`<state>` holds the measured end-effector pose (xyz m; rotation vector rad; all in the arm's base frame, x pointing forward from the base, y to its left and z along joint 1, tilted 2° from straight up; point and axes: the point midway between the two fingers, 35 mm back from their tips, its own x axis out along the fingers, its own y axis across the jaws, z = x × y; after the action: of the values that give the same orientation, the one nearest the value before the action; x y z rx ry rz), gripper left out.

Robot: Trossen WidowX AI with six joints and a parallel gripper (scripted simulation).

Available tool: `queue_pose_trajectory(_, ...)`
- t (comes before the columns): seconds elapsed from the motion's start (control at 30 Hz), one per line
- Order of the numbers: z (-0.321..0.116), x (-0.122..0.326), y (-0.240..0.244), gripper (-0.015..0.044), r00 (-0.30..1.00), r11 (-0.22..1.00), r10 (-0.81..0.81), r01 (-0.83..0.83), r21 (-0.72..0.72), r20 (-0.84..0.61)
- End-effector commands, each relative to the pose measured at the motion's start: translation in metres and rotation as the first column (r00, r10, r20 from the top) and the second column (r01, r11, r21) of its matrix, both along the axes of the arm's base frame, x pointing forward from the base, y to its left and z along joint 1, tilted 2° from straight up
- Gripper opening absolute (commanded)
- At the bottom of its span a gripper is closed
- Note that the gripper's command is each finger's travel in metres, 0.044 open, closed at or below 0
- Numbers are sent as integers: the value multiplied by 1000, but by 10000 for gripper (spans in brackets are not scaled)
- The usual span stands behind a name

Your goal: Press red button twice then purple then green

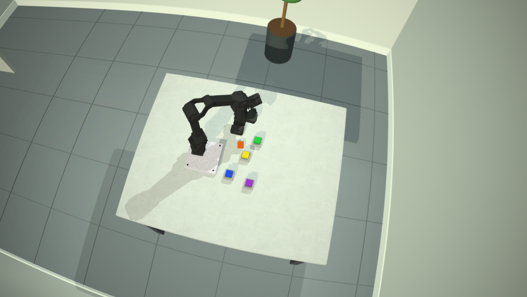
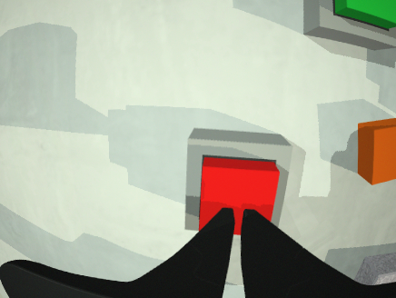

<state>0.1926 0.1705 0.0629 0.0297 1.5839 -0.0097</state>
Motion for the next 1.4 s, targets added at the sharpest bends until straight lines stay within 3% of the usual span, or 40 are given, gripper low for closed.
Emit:
queue_pose_trajectory(0.0, -7, 0, 0, 20, 1000, 1000, 3, -3, -3, 1)
queue_pose_trajectory(0.93, -19, -1, -1, 20, 1000, 1000, 3, -3, -3, 1)
queue_pose_trajectory(1.07, 10, 0, -1, 20, 1000, 1000, 3, -3, -3, 1)
queue_pose_trajectory(1.23, 15, 0, -1, 20, 1000, 1000, 3, -3, -3, 1)
queue_pose_trajectory(1.37, 57, 2, 0, 20, 1000, 1000, 3, -3, -3, 1)
